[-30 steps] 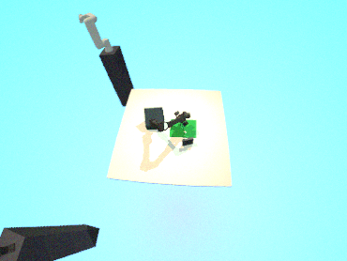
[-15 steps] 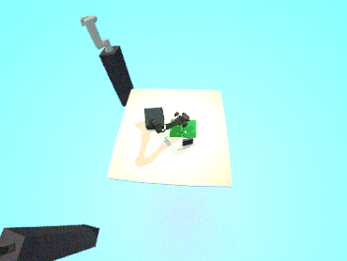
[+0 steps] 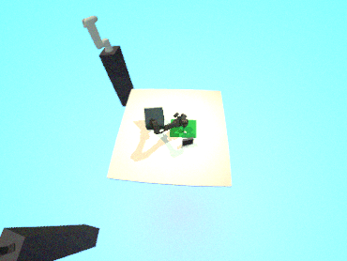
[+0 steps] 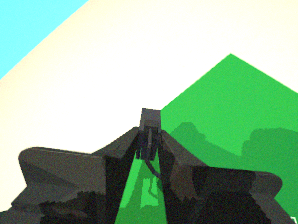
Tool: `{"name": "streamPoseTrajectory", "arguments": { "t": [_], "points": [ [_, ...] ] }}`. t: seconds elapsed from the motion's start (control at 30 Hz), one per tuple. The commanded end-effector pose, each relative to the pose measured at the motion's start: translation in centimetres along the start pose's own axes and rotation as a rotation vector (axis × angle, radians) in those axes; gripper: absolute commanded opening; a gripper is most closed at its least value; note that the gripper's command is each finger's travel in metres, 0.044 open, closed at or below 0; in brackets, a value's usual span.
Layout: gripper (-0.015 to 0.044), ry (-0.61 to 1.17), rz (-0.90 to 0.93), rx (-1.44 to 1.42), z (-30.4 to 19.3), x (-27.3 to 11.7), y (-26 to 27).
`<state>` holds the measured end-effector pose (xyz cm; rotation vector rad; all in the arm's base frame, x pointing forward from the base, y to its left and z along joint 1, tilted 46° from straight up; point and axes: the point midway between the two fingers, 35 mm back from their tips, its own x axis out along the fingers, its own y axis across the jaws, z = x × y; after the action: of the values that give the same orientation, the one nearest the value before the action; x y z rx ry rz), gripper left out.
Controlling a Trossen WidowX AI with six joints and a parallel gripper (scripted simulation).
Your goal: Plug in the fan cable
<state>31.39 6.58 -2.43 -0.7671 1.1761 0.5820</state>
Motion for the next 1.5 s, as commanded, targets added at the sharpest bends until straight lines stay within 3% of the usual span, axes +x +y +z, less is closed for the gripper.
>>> {"name": "streamPoseTrajectory", "arguments": {
  "t": [0.0, 1.47],
  "points": [
    [0.0, -0.052, 0.005, -0.016, -0.1, -0.1, 0.0],
    [0.0, -0.536, -0.14, -0.218, -0.7, -3.3, -0.7]
  ]
}}
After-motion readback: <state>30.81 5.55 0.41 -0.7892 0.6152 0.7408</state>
